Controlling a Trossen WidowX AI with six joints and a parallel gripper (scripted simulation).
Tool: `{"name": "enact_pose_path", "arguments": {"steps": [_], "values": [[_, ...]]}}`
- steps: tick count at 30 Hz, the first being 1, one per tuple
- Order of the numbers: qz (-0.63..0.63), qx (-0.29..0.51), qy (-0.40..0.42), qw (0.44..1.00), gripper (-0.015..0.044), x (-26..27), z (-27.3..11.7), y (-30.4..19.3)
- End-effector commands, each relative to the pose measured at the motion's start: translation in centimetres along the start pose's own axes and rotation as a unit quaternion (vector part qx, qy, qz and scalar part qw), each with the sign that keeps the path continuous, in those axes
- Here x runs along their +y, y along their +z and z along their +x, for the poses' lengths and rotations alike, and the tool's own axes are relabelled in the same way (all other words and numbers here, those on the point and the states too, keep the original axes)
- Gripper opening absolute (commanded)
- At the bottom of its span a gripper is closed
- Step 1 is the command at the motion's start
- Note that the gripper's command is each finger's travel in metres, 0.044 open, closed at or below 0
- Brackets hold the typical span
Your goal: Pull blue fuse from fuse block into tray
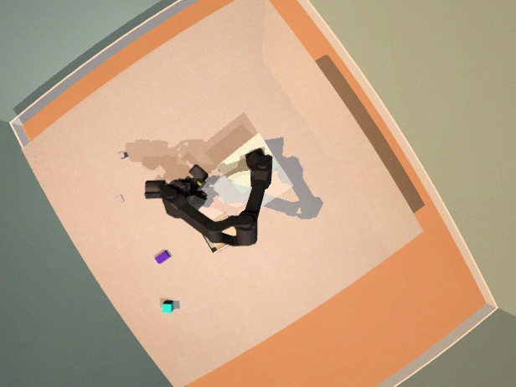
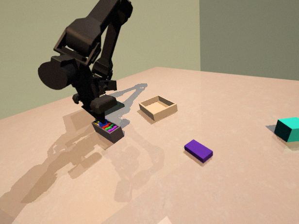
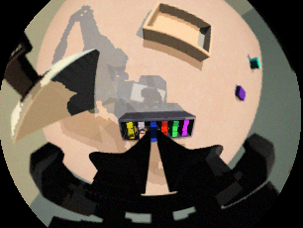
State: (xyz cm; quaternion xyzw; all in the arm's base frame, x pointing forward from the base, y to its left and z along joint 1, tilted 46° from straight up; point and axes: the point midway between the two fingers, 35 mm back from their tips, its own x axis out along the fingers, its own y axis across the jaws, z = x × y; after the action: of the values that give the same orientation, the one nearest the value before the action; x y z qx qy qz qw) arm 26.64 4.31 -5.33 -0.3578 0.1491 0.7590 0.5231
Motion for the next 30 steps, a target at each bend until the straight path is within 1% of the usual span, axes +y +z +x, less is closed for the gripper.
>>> {"name": "enact_pose_path", "arguments": {"steps": [1, 30], "values": [[-0.003, 0.001, 0.001, 1.000, 0.0000, 0.0, -0.3, 0.0], [-0.001, 0.001, 0.001, 1.000, 0.0000, 0.0, -1.7, 0.0]]}}
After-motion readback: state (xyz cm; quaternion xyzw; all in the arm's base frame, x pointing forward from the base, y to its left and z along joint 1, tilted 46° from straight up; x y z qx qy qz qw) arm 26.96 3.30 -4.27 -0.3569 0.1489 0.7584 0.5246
